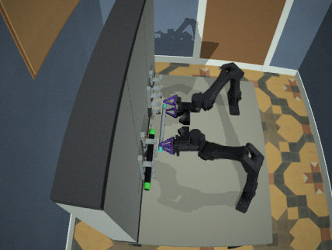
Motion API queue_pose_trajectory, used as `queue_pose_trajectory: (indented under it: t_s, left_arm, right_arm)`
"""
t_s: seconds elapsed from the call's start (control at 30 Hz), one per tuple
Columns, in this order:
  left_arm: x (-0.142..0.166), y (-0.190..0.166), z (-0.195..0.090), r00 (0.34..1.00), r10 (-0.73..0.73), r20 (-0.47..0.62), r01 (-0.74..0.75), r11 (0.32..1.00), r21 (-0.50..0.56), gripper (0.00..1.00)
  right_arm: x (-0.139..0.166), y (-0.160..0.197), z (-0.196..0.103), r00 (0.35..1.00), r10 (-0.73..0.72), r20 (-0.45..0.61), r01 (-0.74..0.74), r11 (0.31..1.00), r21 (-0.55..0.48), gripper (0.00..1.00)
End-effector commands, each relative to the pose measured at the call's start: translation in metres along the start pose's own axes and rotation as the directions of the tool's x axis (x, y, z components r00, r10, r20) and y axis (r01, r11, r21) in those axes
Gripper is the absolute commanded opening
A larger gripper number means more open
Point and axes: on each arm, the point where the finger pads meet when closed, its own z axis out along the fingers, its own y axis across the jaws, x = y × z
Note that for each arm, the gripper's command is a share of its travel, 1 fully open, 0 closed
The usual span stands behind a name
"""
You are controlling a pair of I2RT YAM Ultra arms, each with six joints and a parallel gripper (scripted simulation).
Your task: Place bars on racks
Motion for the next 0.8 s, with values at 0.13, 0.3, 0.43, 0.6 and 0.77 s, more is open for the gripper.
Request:
queue_pose_trajectory:
  t_s: [0.13, 0.3, 0.43, 0.6, 0.77]
  left_arm:
    - [0.0053, 0.0625, -0.0026, 0.994, -0.109, 0.003, 0.108, 0.986, -0.131, 0.0]
    - [0.0052, 0.0645, -0.003, 0.994, -0.109, 0.003, 0.108, 0.986, -0.131, 0.0]
    - [0.0052, 0.0653, -0.0032, 0.994, -0.109, 0.003, 0.108, 0.986, -0.131, 0.0]
    - [0.0052, 0.0664, -0.0039, 0.994, -0.109, 0.003, 0.108, 0.985, -0.131, 0.0]
    - [0.0053, 0.0675, -0.0046, 0.994, -0.109, 0.003, 0.108, 0.985, -0.131, 0.0]
  right_arm:
    - [0.0015, -0.0226, 0.0048, 0.999, 0.036, -0.002, -0.036, 0.998, 0.044, 1.0]
    - [0.0016, -0.0231, 0.0047, 0.999, 0.036, -0.002, -0.036, 0.998, 0.044, 1.0]
    - [0.0017, -0.0233, 0.0046, 0.999, 0.036, -0.002, -0.036, 0.998, 0.044, 1.0]
    - [0.002, -0.024, 0.0043, 0.999, 0.036, -0.002, -0.036, 0.998, 0.044, 1.0]
    - [0.0023, -0.0247, 0.0041, 0.999, 0.036, -0.002, -0.036, 0.998, 0.044, 1.0]
